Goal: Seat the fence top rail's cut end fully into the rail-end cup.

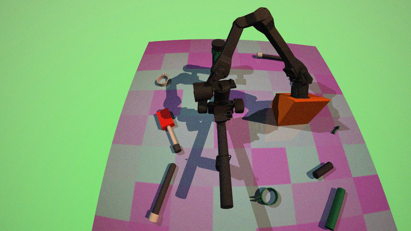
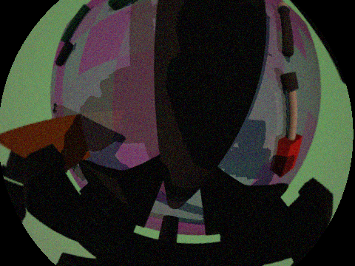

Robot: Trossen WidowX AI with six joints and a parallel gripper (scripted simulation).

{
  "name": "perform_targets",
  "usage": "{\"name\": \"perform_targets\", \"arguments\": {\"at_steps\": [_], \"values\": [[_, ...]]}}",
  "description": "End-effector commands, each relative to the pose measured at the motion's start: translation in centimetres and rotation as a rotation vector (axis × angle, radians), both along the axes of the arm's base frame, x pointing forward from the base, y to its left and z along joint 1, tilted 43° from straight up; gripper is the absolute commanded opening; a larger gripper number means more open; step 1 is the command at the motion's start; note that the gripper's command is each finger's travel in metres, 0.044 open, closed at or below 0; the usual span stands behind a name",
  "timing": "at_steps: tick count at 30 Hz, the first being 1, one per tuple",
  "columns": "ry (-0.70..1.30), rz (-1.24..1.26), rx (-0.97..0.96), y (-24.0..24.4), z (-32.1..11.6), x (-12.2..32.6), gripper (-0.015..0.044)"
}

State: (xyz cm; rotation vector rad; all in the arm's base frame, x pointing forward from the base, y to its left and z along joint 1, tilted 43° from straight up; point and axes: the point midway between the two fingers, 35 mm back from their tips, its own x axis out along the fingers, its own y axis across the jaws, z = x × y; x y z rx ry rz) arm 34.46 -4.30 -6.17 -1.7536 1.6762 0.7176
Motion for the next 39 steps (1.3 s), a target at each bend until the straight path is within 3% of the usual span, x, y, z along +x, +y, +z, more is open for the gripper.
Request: {"name": "perform_targets", "arguments": {"at_steps": [1, 3, 7, 14, 31, 39], "values": [[0.001, 0.005, -0.003, 0.0, 0.0, 0.0, 0.0105], [0.001, 0.005, -0.003, 0.0, 0.0, 0.0, 0.0092], [0.001, 0.005, -0.003, 0.3, 0.3, 0.0, 0.0], [0.009, -0.011, -0.056, 0.5, 1.6, -0.2, 0.0], [-0.004, -0.015, -0.34, 1.9, 9.5, -0.4, 0.0], [-0.003, -0.016, -0.348, 1.9, 9.7, -0.4, 0.0]]}}
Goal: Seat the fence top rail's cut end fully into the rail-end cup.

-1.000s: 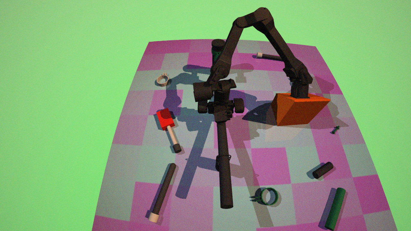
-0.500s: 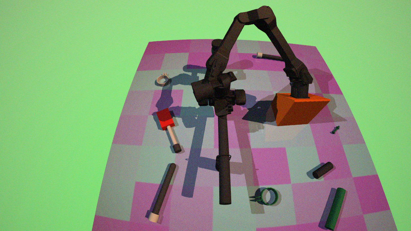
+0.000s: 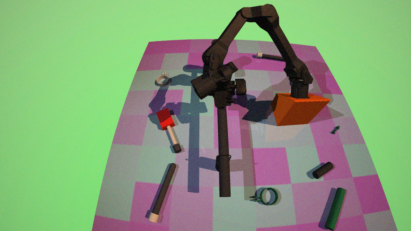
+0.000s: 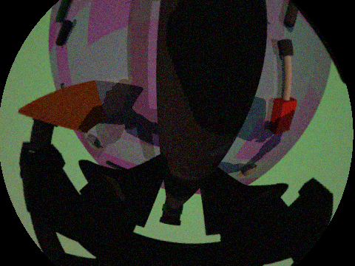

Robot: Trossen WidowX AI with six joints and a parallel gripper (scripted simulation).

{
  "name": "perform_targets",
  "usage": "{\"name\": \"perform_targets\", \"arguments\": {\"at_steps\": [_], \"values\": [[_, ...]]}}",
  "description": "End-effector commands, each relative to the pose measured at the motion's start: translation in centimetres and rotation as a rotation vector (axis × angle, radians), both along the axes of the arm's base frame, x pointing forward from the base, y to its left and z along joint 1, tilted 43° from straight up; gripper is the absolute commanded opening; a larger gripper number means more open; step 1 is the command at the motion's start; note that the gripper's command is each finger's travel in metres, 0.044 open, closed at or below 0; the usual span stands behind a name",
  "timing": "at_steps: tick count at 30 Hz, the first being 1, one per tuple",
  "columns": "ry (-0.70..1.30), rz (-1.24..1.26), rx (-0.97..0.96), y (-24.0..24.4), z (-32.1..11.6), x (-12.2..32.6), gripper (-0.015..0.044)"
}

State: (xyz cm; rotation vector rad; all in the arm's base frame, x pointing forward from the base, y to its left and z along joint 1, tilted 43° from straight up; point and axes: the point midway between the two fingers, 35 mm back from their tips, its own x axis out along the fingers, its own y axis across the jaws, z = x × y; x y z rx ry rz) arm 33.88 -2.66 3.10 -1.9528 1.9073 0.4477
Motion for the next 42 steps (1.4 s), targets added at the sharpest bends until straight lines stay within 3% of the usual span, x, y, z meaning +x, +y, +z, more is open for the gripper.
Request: {"name": "perform_targets", "arguments": {"at_steps": [1, 42], "values": [[-0.005, 0.007, -0.006, 0.15, 0.27, 0.11, 0.0], [0.0, 0.0, 0.001, 0.62, 0.86, 0.51, 0.0]]}}
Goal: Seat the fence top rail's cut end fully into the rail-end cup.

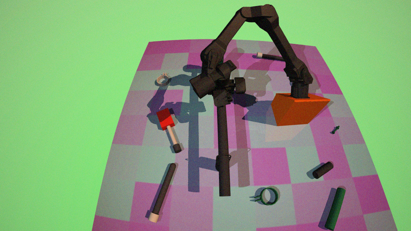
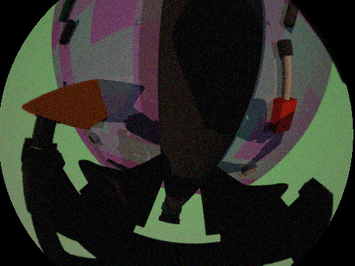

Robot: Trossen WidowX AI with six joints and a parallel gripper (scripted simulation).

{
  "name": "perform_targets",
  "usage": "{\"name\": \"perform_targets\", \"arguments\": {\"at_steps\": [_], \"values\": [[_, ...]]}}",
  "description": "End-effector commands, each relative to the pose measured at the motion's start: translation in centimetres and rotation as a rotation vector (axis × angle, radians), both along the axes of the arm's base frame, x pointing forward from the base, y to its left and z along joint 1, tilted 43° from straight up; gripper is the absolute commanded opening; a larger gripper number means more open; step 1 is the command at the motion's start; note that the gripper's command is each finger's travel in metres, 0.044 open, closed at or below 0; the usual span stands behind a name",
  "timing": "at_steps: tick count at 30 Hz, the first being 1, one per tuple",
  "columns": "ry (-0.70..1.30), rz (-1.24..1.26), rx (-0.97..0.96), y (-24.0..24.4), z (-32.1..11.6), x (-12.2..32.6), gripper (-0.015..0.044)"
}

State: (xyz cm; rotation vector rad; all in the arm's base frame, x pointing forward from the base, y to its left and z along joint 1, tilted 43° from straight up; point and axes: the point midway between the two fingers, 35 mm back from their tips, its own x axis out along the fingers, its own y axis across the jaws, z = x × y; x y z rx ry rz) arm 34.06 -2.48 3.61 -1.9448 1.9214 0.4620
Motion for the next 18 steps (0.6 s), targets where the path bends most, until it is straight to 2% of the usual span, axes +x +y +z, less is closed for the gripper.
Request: {"name": "perform_targets", "arguments": {"at_steps": [1, 18], "values": [[-0.014, 0.008, -0.001, 0.5, 0.4, 0.3, 0.0], [0.0, 0.001, -0.001, -1.3, 1.5, 0.1, 0.0]]}}
